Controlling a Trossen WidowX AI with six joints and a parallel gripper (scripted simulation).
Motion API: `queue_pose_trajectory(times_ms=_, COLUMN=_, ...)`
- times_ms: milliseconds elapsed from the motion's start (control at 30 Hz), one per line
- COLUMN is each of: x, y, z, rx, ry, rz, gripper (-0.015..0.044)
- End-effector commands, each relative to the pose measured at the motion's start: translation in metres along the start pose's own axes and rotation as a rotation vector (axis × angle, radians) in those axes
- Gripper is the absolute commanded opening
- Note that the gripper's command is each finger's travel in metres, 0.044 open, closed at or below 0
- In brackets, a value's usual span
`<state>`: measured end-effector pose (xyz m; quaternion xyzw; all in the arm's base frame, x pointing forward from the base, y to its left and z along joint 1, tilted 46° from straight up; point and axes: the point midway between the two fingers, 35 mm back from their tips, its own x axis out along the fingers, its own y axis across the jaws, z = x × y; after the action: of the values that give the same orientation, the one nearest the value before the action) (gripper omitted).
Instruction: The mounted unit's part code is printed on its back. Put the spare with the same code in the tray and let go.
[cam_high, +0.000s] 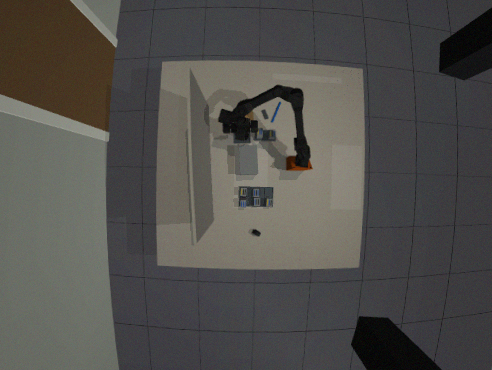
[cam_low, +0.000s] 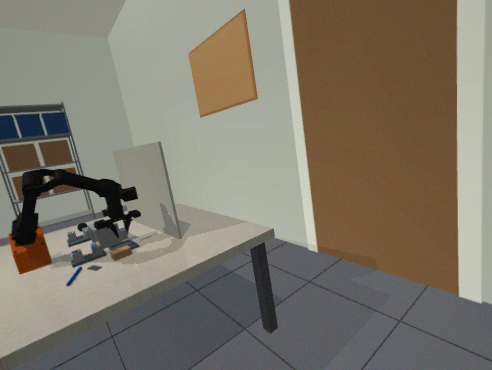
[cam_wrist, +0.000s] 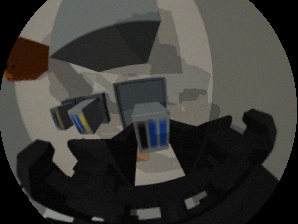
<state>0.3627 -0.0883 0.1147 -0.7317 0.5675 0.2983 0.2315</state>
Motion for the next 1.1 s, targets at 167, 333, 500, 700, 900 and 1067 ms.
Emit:
queue_pose_trajectory(times_ms=167, x=0.009, y=0.002, z=0.001, rx=-0.008, ry=-0.002, rz=0.001, gripper=0.0000)
queue_pose_trajectory(times_ms=333, x=0.013, y=0.003, z=0.001, rx=-0.008, ry=-0.001, rz=0.001, gripper=0.0000)
queue_pose_trajectory(times_ms=500, x=0.018, y=0.004, z=0.001, rx=-0.008, ry=0.001, rz=0.001, gripper=0.0000)
queue_pose_trajectory(times_ms=700, x=0.024, y=0.005, z=0.000, rx=-0.008, ry=0.003, rz=0.001, gripper=0.0000)
queue_pose_trajectory(times_ms=900, x=0.029, y=0.007, z=0.000, rx=-0.009, ry=0.005, rz=0.002, gripper=0.0000)
queue_pose_trajectory(times_ms=1067, x=0.029, y=0.006, z=-0.002, rx=-0.001, ry=0.010, rz=0.001, gripper=0.0053)
